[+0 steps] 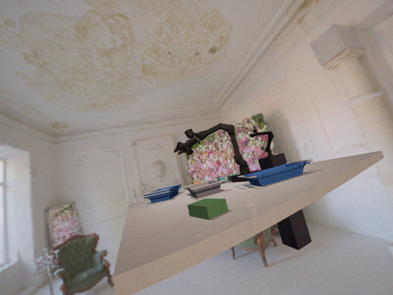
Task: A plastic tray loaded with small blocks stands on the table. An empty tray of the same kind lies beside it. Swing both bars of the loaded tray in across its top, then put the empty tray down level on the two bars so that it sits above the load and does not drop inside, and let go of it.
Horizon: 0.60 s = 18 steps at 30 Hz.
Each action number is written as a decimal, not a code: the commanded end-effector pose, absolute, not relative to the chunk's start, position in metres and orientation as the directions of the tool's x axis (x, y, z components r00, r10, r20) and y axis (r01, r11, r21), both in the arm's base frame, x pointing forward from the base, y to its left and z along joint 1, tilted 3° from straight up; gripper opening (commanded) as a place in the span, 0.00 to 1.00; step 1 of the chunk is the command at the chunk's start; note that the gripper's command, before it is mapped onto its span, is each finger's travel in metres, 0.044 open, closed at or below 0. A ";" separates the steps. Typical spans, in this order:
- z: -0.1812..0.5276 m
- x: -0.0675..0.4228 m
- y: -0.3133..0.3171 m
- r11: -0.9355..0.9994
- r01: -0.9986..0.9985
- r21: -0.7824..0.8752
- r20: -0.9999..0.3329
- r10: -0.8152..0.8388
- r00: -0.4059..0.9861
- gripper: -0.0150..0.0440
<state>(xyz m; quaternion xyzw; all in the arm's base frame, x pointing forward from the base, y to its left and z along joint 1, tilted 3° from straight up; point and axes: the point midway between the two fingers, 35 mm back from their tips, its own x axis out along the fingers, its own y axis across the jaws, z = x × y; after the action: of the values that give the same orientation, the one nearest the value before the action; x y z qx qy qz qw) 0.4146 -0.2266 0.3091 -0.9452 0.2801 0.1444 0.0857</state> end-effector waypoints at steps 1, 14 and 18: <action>0.309 0.415 -0.227 -0.828 -0.554 -0.081 -0.321 -0.505 0.801 0.89; 0.251 0.421 -0.217 -0.542 -0.687 -0.483 -0.537 -0.436 0.722 0.39; 0.212 0.419 -0.207 -0.184 -0.766 -0.616 -0.676 -0.375 0.634 0.39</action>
<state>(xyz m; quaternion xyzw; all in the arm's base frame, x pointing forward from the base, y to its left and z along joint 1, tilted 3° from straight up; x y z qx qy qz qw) 0.4197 -0.2178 0.2534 -0.8610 0.3281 0.1773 0.3458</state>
